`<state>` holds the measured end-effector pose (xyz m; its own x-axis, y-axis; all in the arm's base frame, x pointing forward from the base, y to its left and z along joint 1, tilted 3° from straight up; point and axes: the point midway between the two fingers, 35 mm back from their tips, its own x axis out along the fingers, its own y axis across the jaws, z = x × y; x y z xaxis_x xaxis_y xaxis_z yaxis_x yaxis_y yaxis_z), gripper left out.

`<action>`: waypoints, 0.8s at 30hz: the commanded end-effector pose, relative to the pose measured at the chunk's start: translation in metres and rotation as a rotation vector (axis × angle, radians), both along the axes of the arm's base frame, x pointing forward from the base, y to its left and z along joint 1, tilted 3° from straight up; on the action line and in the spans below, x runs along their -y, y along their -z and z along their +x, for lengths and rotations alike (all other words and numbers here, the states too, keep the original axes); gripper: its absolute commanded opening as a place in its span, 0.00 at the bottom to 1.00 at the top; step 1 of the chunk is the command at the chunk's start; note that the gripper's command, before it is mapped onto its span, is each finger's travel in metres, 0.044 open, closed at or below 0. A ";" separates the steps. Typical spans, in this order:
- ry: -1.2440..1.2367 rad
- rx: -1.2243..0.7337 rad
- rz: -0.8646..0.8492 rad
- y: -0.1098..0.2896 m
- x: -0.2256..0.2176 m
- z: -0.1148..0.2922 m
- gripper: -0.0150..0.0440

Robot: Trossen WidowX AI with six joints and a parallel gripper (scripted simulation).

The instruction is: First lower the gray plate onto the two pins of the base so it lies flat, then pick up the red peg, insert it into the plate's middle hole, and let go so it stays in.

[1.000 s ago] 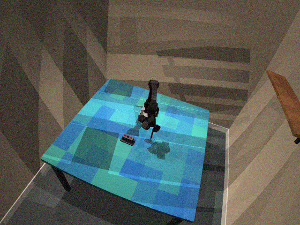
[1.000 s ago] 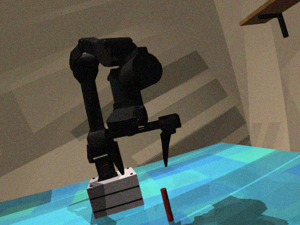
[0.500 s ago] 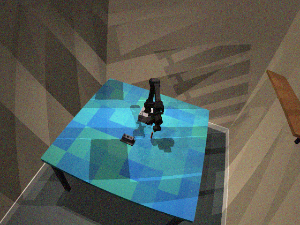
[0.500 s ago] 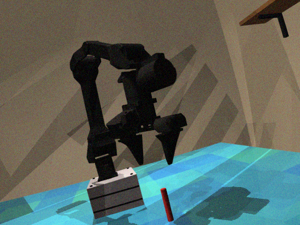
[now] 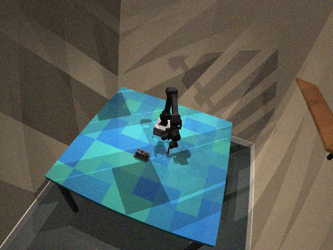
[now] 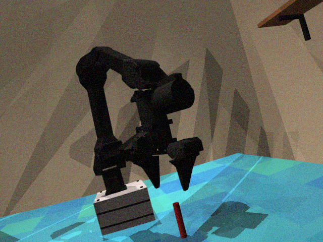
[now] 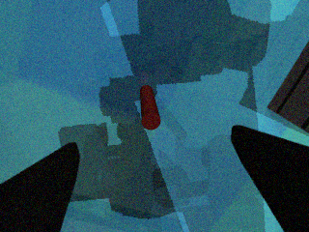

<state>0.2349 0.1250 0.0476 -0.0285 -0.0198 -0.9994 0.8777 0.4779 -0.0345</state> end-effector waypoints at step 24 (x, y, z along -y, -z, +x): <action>0.004 -0.004 0.003 0.047 -0.002 -0.001 1.00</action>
<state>0.2363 0.1278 0.0087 -0.0199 -0.0151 -0.9997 0.8783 0.4774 -0.0247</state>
